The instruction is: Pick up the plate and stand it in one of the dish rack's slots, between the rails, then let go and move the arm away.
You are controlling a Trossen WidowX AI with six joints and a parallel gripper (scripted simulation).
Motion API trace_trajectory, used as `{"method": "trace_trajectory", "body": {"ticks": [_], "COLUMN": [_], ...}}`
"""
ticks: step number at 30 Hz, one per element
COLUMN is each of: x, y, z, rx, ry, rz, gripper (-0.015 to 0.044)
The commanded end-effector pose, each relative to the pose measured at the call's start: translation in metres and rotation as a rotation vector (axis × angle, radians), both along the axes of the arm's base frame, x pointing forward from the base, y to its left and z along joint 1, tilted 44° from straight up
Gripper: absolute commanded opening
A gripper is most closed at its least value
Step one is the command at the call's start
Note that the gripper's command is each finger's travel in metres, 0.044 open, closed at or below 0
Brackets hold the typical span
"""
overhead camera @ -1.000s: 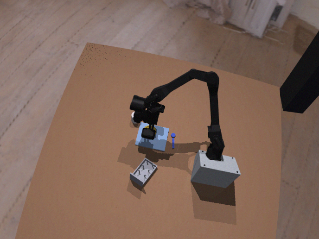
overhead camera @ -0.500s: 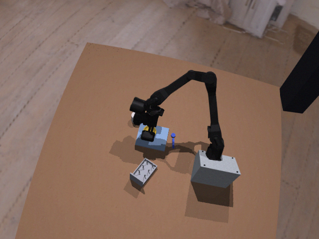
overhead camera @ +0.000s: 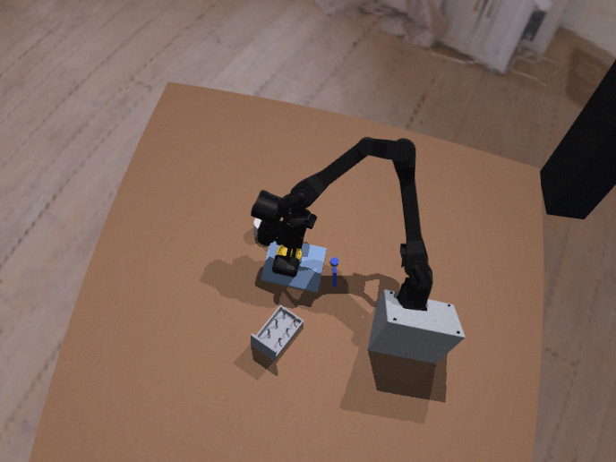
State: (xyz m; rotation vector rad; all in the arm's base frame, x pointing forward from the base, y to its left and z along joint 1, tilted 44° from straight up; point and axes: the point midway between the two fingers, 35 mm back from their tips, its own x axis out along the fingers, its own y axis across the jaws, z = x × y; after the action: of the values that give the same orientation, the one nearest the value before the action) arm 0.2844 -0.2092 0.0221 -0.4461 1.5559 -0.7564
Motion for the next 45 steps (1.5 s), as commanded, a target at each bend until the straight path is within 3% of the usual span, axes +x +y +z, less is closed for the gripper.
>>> {"method": "trace_trajectory", "body": {"ticks": [1,13,24,45], "x": [0.0,0.0,0.018,0.038], "y": [0.0,0.0,0.033,0.106], "z": [0.0,0.0,0.032,0.107], "rx": [0.001,0.001,0.015,0.014], "ry": [0.003,0.003,-0.002,0.001], "rz": [0.005,0.005,0.006,0.005], "gripper": [0.0366,0.0293,0.0004,0.0]}}
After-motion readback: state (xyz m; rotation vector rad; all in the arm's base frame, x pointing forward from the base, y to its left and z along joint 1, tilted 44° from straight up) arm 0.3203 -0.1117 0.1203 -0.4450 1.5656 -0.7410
